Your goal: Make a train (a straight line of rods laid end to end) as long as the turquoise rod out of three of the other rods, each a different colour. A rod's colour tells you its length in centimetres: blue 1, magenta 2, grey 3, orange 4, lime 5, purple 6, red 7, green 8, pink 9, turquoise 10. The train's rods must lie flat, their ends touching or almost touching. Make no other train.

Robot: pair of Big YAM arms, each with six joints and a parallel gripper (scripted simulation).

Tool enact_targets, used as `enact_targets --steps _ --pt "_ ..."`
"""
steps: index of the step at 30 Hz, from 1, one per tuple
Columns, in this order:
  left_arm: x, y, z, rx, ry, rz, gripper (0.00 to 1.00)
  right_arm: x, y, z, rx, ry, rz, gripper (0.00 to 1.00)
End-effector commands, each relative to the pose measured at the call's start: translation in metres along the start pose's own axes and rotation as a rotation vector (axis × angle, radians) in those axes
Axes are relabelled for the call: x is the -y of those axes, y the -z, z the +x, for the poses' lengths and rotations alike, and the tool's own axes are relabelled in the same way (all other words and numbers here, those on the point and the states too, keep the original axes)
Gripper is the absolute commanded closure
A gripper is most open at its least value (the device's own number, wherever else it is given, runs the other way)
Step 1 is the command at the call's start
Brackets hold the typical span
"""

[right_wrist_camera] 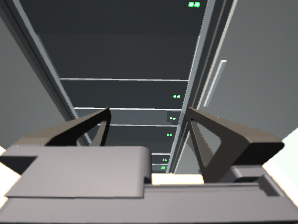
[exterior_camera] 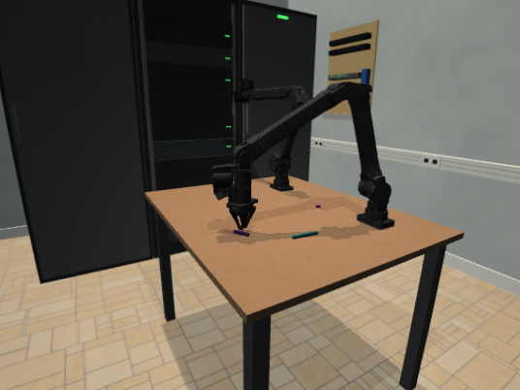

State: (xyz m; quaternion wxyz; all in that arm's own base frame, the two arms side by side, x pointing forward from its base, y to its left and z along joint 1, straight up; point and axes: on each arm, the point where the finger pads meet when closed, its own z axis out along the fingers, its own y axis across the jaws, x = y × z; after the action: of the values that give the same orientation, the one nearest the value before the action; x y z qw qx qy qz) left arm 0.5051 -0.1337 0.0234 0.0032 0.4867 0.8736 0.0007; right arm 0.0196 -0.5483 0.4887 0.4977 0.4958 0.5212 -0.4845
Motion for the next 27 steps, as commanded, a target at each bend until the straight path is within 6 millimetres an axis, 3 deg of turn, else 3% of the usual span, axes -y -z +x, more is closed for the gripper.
enact_targets --steps 1,27 --pt "0.0030 -0.0106 0.0006 -0.012 -0.011 0.011 0.77 0.0091 0.0043 -0.0115 0.035 -0.012 0.019 0.00" --pt "0.0019 -0.0087 -0.0020 -0.009 -0.011 0.009 0.77 0.0091 0.0043 -0.0115 0.035 -0.012 0.019 0.00"
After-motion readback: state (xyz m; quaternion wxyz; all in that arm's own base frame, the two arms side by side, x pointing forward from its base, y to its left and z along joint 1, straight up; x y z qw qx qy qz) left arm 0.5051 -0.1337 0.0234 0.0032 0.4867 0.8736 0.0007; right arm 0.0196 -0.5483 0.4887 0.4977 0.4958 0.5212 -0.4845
